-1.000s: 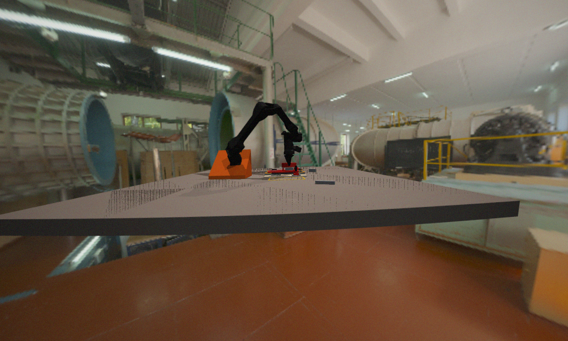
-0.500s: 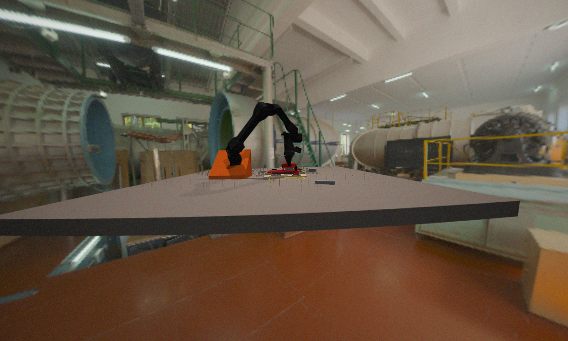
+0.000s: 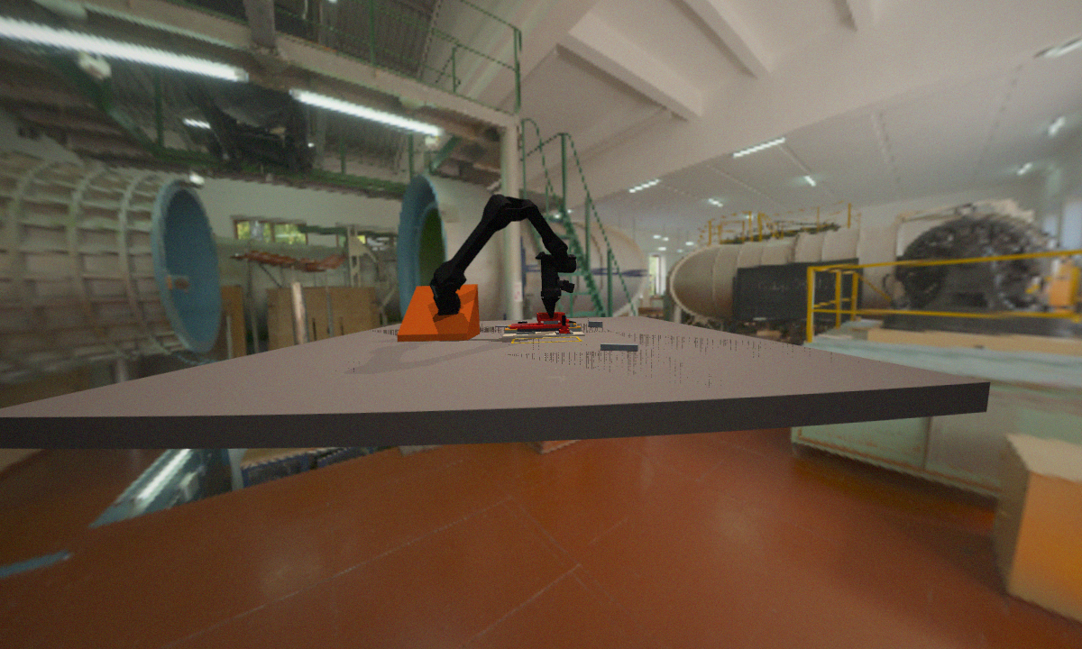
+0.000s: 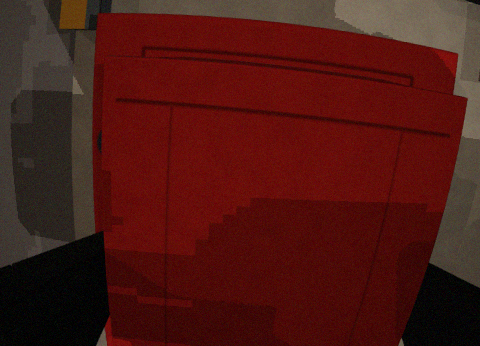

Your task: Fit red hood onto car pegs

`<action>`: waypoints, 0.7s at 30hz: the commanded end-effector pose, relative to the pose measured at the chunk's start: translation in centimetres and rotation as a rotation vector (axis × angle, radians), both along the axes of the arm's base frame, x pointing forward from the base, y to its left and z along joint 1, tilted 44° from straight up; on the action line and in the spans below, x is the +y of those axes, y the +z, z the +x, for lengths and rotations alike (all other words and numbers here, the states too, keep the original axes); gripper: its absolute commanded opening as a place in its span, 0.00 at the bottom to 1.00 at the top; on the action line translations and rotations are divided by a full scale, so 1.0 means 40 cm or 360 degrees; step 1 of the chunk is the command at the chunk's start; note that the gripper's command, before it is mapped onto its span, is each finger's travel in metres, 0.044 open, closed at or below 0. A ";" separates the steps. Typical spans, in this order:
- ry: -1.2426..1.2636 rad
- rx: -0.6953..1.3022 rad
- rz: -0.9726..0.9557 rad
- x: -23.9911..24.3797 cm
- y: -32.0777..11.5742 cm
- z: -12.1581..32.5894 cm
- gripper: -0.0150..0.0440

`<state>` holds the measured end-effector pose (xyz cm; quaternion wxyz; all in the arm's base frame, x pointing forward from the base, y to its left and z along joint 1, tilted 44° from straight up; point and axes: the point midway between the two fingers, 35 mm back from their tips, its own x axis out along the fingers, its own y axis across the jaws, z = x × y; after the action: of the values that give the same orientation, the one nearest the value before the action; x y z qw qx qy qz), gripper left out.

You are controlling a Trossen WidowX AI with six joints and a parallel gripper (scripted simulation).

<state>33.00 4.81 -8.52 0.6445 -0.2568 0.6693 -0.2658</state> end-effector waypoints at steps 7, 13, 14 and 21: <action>0.0004 0.0001 -0.0004 -0.003 -0.002 0.000 0.25; 0.0003 0.0001 -0.0003 0.002 0.003 0.001 0.25; 0.0003 0.0001 -0.0003 0.003 0.004 0.001 0.25; 0.0002 0.0000 -0.0002 0.009 0.010 0.001 0.25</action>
<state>32.97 5.00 -8.27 0.6434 -0.2610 0.6691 -0.2649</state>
